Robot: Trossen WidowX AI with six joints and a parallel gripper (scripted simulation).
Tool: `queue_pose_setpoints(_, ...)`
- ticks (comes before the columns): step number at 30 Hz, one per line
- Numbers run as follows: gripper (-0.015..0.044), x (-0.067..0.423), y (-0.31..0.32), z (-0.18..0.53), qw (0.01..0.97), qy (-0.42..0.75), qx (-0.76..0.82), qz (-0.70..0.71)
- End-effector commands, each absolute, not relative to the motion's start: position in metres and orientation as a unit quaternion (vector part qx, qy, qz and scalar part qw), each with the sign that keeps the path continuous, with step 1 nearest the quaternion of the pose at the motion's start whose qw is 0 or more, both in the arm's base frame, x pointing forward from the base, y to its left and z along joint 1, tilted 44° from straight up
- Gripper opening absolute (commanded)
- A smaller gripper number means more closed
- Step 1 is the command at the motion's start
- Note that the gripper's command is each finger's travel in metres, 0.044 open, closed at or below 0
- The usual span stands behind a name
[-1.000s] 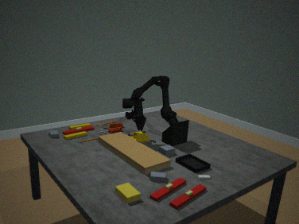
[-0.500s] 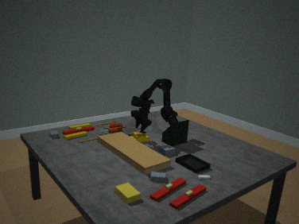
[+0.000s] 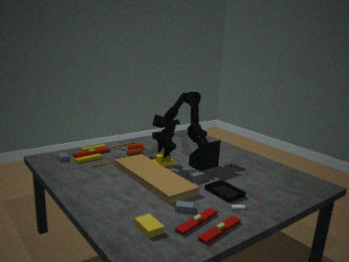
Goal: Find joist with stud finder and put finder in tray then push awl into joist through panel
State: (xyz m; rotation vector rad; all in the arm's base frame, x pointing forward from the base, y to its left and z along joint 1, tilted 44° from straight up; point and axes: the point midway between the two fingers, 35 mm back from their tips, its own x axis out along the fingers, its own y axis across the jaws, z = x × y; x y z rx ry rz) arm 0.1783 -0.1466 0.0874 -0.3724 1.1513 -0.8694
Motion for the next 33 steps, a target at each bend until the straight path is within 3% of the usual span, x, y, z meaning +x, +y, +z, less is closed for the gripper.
queue_pose_setpoints(1, 0.0440, 0.177, -0.150, 0.081, 0.734, 0.528, -0.170, -0.392)
queue_pose_setpoints(20, 0.0440, 0.171, -0.169, 0.062, 0.734, 0.526, -0.173, -0.393)
queue_pose_setpoints(23, 0.0361, 0.171, -0.169, 0.062, 0.734, 0.526, -0.173, -0.393)
queue_pose_setpoints(33, 0.0295, 0.171, -0.169, 0.062, 0.734, 0.526, -0.173, -0.393)
